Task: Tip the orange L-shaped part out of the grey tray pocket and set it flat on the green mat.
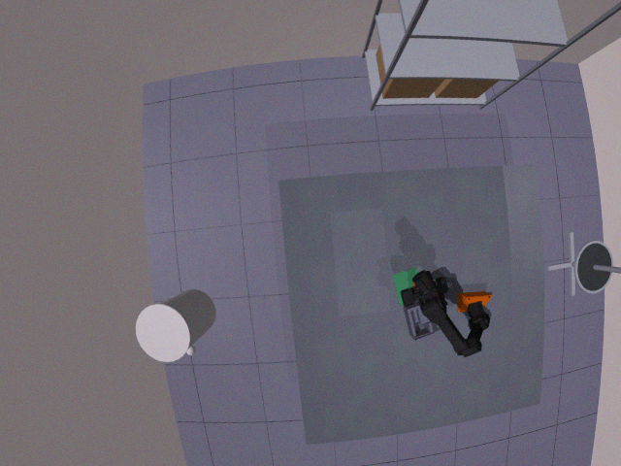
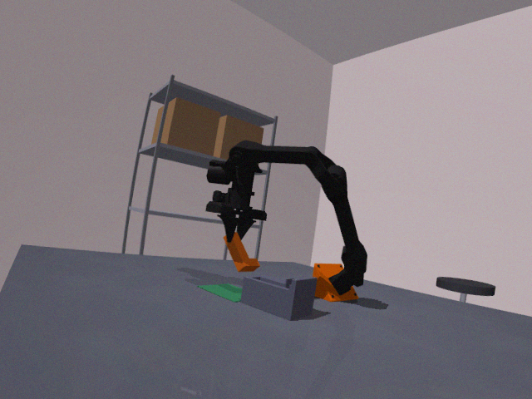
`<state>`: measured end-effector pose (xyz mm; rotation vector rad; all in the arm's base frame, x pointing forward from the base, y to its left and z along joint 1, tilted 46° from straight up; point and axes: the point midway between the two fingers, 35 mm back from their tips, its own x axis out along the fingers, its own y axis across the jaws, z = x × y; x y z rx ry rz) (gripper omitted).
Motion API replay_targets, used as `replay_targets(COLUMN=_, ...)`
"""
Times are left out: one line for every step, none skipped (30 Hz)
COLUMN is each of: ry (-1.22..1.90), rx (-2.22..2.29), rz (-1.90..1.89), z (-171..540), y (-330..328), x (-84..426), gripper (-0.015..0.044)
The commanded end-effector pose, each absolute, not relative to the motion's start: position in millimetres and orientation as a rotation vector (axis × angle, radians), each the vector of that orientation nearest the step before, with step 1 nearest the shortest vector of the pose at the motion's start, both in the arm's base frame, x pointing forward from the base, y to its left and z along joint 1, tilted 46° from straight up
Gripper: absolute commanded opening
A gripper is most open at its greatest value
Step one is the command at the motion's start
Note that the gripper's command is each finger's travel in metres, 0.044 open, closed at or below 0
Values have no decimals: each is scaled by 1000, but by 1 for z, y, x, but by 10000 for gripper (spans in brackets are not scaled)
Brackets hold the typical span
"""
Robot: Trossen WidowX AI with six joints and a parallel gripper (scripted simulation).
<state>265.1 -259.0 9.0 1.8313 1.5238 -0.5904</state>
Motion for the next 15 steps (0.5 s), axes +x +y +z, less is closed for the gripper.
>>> replay_targets(ry=1535, rx=1828, rz=-592, z=4, y=-253, x=267, gripper=0)
replay_targets(ry=1535, rx=1828, rz=-592, z=2, y=-252, x=267, gripper=0)
replay_targets(ry=1536, rx=1828, rz=-592, z=1, y=-251, x=267, gripper=0)
replay_targets(ry=1536, rx=1828, rz=-591, z=0, y=-250, x=268, gripper=0)
replay_targets(ry=1537, rx=1828, rz=-591, z=-1, y=-249, x=268, gripper=0)
replay_targets(ry=1537, rx=1828, rz=-591, z=-2, y=-248, x=269, gripper=0)
replay_targets(ry=1537, rx=1828, rz=-591, z=-3, y=-247, x=269, gripper=0)
replay_targets(ry=1538, rx=1828, rz=-591, z=-4, y=-246, x=269, gripper=0)
replay_targets(ry=1538, rx=1828, rz=-591, z=-6, y=-245, x=270, gripper=0)
replay_targets(ry=1538, rx=1828, rz=-591, z=-7, y=-244, x=270, gripper=0)
replay_targets(ry=1538, rx=1828, rz=-591, z=-8, y=-243, x=270, gripper=0)
replay_targets(ry=1539, rx=1828, rz=-590, z=-9, y=-241, x=271, gripper=0)
replay_targets(ry=1539, rx=1828, rz=-590, z=-10, y=-240, x=271, gripper=0)
replay_targets(ry=1539, rx=1828, rz=-590, z=-11, y=-239, x=271, gripper=0)
replay_targets(ry=1539, rx=1828, rz=-590, z=-12, y=-238, x=272, gripper=0)
